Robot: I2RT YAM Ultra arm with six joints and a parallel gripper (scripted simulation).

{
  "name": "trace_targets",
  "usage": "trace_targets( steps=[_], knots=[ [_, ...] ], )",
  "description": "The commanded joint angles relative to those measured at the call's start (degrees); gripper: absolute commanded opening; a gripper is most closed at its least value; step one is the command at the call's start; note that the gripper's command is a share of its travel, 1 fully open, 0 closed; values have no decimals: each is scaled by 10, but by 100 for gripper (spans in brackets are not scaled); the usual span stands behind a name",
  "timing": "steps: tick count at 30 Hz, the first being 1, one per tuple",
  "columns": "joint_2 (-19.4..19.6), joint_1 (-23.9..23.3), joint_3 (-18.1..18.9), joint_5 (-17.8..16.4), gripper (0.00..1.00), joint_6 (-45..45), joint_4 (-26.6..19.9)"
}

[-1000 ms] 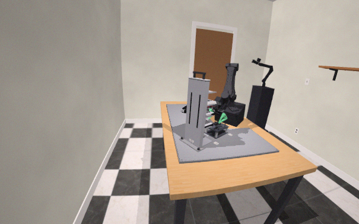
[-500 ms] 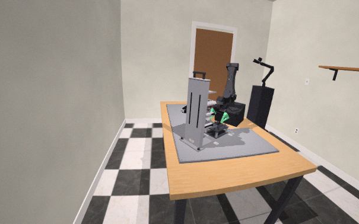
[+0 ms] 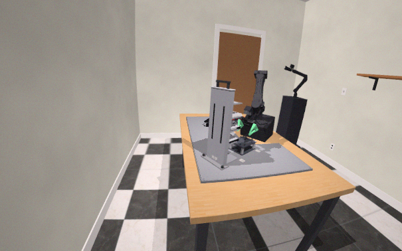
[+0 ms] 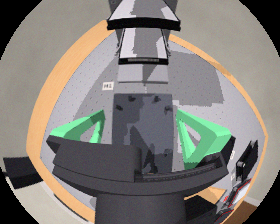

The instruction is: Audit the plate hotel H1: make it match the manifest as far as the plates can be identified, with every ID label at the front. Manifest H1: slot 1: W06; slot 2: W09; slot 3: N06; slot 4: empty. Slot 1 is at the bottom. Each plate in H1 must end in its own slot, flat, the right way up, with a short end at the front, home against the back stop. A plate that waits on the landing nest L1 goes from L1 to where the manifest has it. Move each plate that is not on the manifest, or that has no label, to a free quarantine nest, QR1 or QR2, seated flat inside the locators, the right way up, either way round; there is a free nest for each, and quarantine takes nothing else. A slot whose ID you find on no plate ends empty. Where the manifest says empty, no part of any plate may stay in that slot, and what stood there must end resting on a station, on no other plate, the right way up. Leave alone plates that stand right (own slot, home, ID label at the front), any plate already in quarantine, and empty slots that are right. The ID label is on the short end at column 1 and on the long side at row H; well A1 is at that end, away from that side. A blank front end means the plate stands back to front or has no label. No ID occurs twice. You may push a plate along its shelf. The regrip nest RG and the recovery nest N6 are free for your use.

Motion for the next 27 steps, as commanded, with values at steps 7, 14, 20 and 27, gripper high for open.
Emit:
trace_targets(
  steps=[7,14,20,27],
  knots=[
    [-57,17,-19,21,100,12,-50],
    [-92,27,-26,29,100,18,-81],
    [-127,39,-31,39,100,25,-114],
    [-152,47,-35,46,100,30,-137]
  ],
)
